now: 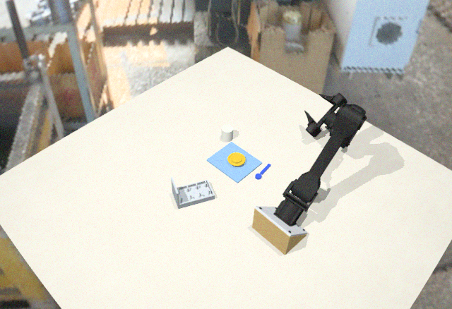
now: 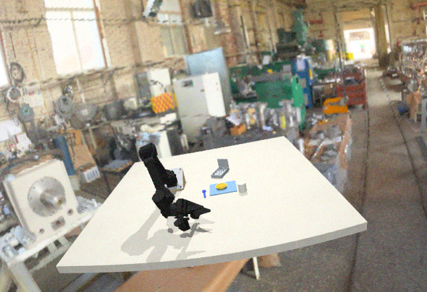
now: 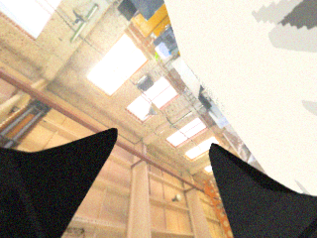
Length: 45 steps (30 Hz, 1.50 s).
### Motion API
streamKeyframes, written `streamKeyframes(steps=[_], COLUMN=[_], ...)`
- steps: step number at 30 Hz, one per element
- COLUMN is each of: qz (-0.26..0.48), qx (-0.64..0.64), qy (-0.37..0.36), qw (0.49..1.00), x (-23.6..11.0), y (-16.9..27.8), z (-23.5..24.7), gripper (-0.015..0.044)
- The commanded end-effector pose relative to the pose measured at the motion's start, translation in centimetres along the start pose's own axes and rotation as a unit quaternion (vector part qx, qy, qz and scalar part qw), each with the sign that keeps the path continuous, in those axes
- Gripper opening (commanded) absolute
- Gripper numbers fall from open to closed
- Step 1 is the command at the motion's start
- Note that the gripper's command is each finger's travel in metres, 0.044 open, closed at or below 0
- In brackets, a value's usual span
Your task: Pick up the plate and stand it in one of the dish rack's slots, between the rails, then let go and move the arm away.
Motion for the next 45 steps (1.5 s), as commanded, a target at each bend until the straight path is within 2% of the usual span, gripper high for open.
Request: streamKeyframes(steps=[1,19,45], qz=[0.0,-0.002,-0.012], qx=[0.001,0.033,0.023], qy=[0.0,0.017,0.116], qw=[1.0,0.999,0.993], x=[0.0,4.3,10.2], y=[0.0,2.0,5.6], z=[0.0,-1.8,-6.4], gripper=[0.04,0.04,0.04])
Point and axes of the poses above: the point midway between the two fingers, 35 mm back from their tips, its own x axis out along the fingers, its own z axis across the jaws, y = z × x, the point moved 7 cm from there along -x, back along the fingers, and after that the axes turned 6 degrees about -x, right-handed, at the moved point
